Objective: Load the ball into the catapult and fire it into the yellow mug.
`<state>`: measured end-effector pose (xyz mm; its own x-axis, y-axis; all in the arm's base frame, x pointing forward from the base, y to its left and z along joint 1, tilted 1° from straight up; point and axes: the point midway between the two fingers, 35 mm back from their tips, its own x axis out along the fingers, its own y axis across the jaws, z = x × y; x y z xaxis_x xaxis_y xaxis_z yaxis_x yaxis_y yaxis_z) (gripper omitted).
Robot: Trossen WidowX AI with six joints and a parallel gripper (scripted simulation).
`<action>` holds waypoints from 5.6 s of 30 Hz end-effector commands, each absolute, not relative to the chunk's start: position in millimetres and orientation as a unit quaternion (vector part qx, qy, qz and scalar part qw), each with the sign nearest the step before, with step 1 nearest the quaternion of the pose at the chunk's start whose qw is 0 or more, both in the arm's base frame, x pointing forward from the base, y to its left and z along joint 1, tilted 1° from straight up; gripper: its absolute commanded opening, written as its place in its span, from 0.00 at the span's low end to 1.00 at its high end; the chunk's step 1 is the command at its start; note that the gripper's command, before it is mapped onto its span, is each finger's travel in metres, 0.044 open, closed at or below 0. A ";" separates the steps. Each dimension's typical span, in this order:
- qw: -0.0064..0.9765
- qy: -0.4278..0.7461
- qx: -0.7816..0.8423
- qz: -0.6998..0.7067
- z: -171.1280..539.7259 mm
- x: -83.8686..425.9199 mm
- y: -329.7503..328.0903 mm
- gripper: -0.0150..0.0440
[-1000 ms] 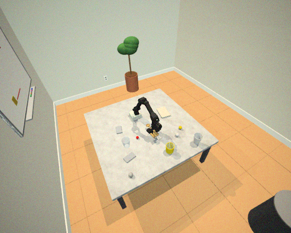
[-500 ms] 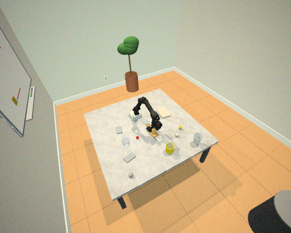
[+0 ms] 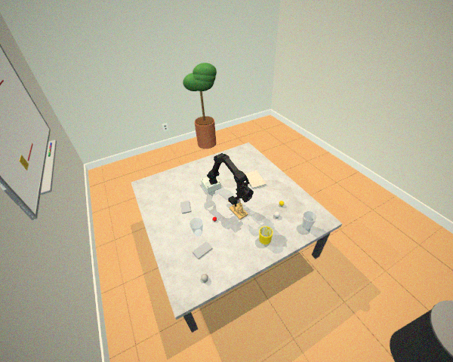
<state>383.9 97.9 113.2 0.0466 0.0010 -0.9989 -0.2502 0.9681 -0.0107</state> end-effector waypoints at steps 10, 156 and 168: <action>0.720 0.683 -0.089 0.087 72.8 384.5 97.9 1.00; 0.720 0.687 -0.074 0.066 105.7 390.4 -0.9 0.76; 0.723 0.688 -0.055 0.040 54.0 367.2 -108.6 0.76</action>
